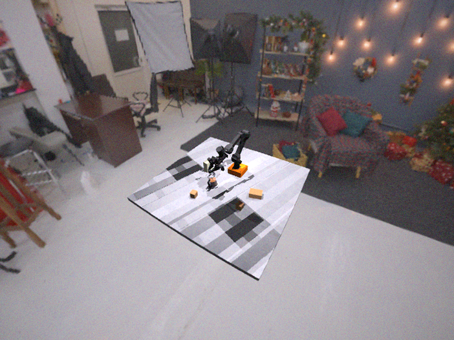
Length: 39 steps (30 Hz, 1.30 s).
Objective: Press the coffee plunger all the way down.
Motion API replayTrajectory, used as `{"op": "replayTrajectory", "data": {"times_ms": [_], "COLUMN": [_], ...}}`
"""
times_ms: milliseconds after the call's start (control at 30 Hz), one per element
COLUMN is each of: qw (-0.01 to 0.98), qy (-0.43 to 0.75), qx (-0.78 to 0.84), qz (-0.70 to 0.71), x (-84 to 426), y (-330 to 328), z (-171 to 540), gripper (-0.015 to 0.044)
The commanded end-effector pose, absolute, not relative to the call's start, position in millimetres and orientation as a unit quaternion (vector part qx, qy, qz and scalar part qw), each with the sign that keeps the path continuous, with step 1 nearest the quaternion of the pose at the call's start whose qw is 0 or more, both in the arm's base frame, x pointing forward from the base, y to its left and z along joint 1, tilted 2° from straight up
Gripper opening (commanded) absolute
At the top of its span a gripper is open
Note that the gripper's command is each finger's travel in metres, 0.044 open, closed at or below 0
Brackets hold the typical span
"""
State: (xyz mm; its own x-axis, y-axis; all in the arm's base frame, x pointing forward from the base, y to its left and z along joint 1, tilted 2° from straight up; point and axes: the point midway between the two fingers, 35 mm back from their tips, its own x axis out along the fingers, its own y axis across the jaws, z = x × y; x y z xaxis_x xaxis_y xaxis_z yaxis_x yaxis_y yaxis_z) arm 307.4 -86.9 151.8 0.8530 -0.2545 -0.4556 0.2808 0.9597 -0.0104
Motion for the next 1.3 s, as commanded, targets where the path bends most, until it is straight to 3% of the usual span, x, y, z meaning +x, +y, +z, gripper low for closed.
{"op": "replayTrajectory", "data": {"times_ms": [0, 1267], "qw": [0.956, 0.956], "qy": [0.258, 0.257], "qx": [0.028, 0.028], "qz": [-0.137, -0.137], "x": [305.7, 311.6], "y": [-86.7, -88.3], "z": [137.3, 138.8], "gripper": [0.0130, 0.0130]}}
